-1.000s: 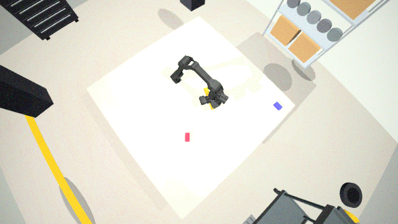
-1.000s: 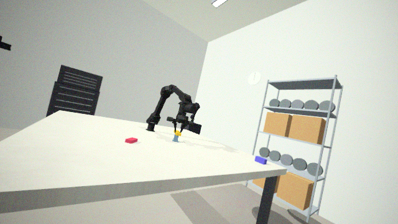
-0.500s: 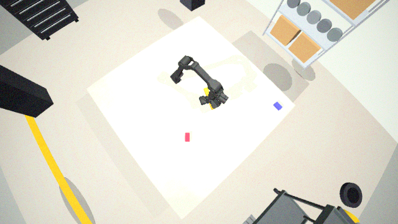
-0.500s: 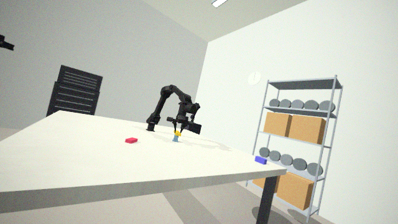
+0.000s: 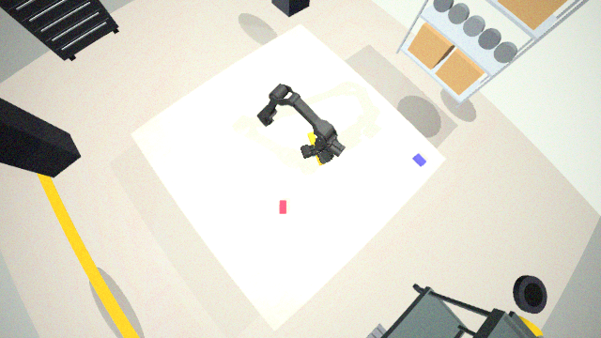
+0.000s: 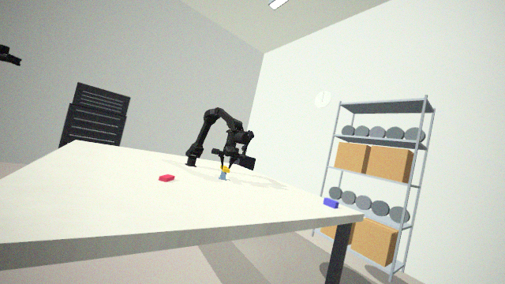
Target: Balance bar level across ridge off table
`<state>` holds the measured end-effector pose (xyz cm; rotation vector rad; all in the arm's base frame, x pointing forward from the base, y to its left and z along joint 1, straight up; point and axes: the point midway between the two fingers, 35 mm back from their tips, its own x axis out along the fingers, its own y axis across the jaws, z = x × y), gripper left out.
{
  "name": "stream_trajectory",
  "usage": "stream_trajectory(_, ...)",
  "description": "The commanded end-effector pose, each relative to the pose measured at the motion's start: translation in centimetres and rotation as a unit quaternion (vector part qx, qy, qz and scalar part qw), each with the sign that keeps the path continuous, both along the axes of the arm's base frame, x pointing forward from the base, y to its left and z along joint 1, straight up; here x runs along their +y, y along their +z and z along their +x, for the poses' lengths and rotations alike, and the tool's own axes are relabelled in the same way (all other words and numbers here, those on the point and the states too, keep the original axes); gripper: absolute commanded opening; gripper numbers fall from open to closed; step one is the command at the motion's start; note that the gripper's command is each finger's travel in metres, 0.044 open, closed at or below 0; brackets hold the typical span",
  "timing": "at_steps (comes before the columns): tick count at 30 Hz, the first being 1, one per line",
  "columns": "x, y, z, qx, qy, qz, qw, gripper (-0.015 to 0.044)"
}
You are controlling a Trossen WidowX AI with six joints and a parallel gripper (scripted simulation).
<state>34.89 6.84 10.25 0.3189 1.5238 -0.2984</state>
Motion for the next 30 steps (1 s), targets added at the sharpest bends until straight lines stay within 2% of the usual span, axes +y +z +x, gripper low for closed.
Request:
stream_trajectory(1,-0.04,-0.05,0.04,-0.001,-0.001,-0.001,1.0,0.0)
stream_trajectory(30,-0.05,-0.29,0.02,-0.001,-0.001,-0.001,1.0,0.0)
